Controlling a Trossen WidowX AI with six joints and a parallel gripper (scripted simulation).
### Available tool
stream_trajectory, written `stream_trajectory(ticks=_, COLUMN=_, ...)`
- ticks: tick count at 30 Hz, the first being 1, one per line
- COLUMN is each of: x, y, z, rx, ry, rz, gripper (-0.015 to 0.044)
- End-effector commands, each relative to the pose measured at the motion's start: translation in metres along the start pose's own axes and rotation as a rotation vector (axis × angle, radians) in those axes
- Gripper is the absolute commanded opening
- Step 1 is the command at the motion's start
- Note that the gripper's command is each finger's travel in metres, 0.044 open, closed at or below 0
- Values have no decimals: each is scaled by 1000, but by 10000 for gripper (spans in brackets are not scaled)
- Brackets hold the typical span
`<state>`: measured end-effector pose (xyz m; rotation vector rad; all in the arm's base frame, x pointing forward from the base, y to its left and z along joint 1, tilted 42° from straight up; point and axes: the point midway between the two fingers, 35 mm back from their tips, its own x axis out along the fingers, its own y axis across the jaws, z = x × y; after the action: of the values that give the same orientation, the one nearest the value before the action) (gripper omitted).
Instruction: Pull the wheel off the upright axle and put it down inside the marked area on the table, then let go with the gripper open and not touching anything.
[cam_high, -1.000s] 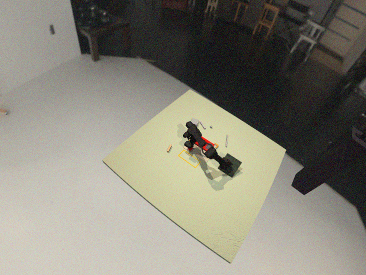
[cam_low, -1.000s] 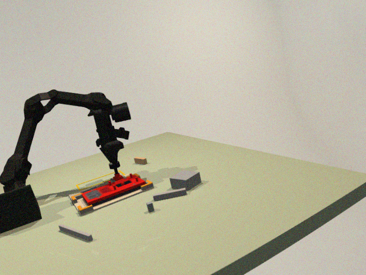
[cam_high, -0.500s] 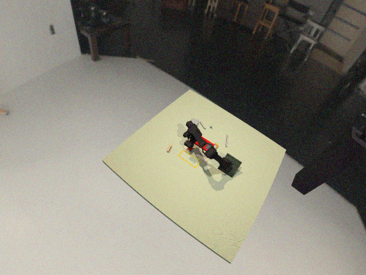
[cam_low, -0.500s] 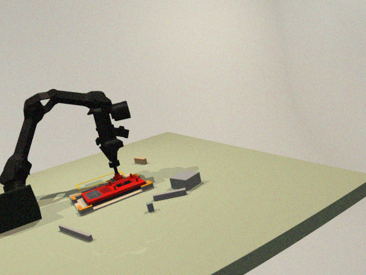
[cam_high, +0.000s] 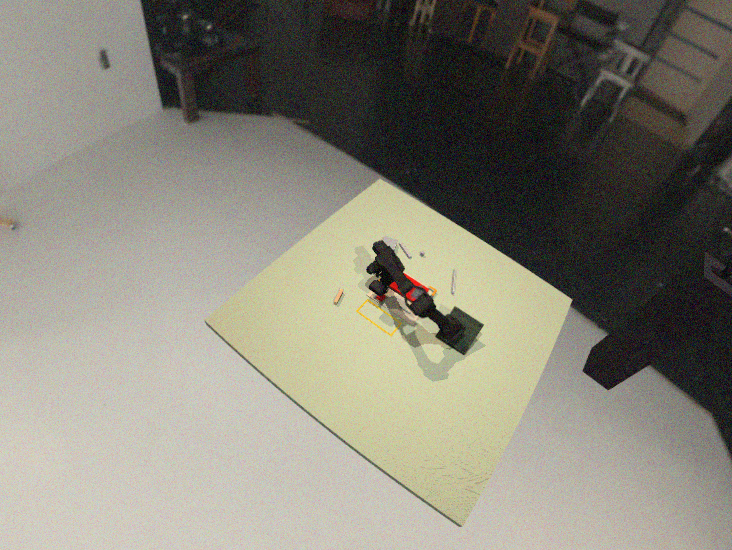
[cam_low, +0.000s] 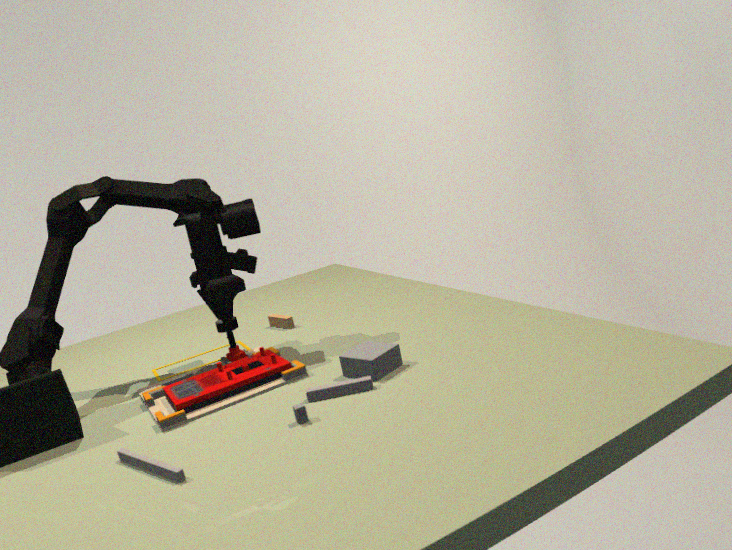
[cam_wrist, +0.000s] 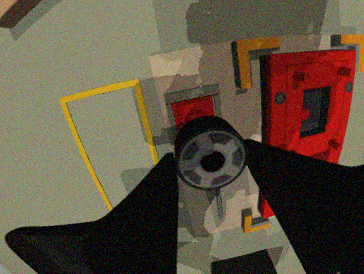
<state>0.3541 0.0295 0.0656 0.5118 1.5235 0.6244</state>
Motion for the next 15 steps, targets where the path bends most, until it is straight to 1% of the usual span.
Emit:
stream_trajectory(ticks=1, x=-10, y=-1, z=1, rx=-5, ry=-5, rz=-4, gripper=0)
stream_trajectory(ticks=8, x=-35, y=1, z=0, rx=-4, ry=-5, rz=-5, gripper=0)
stream_trajectory(ticks=9, x=-35, y=1, z=0, rx=-4, ry=-5, rz=-5, gripper=0)
stream_trajectory(ticks=10, x=-28, y=2, z=0, rx=1, ry=-4, rz=-1, gripper=0)
stream_trajectory(ticks=15, x=-30, y=17, z=-7, rx=0, ry=-4, rz=-2, gripper=0)
